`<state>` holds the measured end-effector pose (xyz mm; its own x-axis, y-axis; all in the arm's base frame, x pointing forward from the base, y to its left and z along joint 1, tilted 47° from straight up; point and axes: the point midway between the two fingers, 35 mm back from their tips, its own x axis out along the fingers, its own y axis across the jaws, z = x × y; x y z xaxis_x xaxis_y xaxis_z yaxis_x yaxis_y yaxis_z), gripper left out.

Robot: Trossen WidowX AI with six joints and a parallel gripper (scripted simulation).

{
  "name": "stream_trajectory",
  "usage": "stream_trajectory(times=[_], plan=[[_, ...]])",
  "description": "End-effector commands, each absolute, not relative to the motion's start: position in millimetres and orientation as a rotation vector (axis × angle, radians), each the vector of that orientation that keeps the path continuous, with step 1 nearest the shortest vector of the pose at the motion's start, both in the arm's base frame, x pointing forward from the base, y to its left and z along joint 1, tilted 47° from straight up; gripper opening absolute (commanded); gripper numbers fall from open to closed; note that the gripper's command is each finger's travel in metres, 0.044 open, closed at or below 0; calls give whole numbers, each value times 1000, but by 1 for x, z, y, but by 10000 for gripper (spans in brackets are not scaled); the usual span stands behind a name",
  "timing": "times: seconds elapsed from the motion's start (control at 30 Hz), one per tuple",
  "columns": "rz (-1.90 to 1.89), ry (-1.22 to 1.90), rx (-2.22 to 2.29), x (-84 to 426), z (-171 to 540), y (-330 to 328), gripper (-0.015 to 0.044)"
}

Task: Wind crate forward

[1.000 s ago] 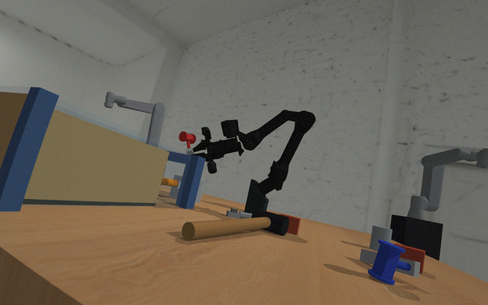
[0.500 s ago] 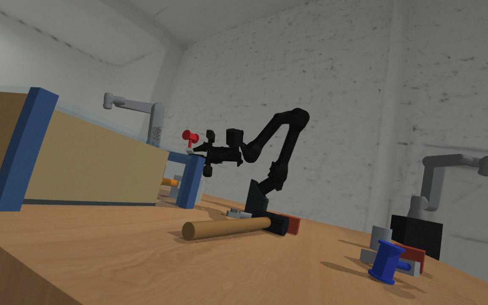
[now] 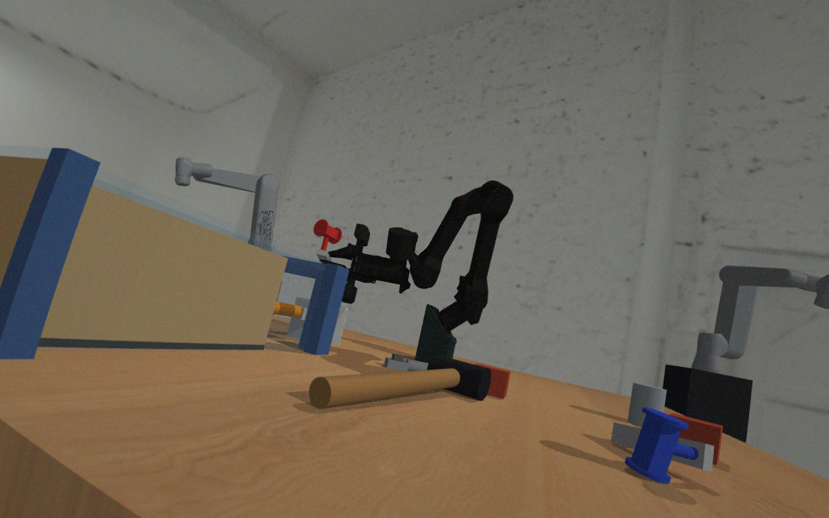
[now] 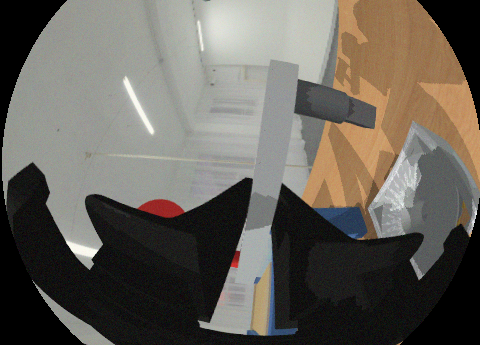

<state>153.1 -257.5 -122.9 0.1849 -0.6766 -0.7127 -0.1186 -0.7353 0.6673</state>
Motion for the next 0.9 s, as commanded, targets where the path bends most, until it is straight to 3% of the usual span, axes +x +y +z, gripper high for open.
stream_trajectory(times=[0.0, 0.87], plan=[[-1574, -764, 1994, 153, -121, -259, 0], [-1578, -707, 1950, 199, -107, -221, 0]])
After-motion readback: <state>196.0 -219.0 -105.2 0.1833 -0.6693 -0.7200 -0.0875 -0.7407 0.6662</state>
